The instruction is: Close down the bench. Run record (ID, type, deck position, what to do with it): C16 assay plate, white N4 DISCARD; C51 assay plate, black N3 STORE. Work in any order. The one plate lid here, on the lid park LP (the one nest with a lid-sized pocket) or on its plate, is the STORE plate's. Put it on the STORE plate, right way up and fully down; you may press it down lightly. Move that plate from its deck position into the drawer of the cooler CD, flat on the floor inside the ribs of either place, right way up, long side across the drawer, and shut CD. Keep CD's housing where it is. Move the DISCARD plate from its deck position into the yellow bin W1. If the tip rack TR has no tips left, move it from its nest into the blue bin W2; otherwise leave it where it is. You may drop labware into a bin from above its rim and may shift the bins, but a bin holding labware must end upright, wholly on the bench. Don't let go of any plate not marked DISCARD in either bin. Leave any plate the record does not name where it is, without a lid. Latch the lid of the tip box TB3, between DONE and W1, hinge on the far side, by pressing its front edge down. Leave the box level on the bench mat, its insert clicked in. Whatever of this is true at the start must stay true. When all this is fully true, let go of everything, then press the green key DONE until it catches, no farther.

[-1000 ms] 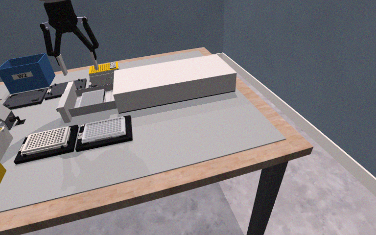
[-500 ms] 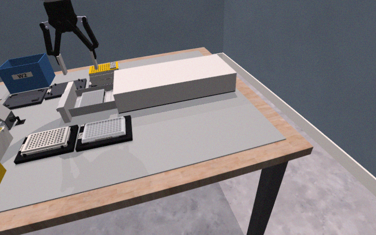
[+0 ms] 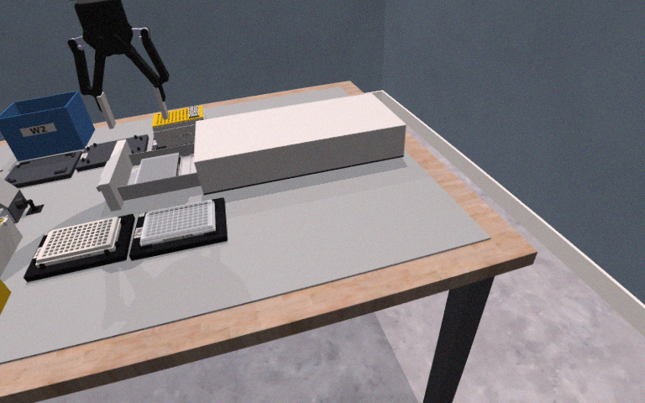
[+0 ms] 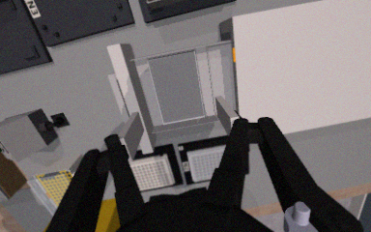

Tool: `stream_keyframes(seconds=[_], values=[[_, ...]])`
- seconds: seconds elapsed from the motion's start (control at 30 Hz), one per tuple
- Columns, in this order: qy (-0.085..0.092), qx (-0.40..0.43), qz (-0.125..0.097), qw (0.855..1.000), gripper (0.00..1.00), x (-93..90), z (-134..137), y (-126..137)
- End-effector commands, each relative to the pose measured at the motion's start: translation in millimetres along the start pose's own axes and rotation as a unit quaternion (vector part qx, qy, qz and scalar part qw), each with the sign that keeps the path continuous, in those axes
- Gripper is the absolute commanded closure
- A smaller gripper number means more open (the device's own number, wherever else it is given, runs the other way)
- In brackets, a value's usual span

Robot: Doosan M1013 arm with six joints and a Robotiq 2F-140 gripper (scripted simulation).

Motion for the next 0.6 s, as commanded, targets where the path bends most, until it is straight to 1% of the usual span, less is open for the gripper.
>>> stream_keyframes(seconds=[0.0, 0.3, 0.57], values=[[0.000, 0.000, 0.000, 1.000, 0.34, 0.1, 0, 0], [0.000, 0.000, 0.000, 1.000, 0.34, 0.1, 0, 0], [0.000, 0.000, 0.000, 1.000, 0.37, -7.4, -29, 8]])
Point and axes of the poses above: the point where the finger pads meet when closed, its own x axis back along the fingers, its own z axis across the jaws, y = z × x, the point moved 7 cm from there along x, back along the fingers, and after that the axes turned 15 degrees about -x, right-handed, at the moved point
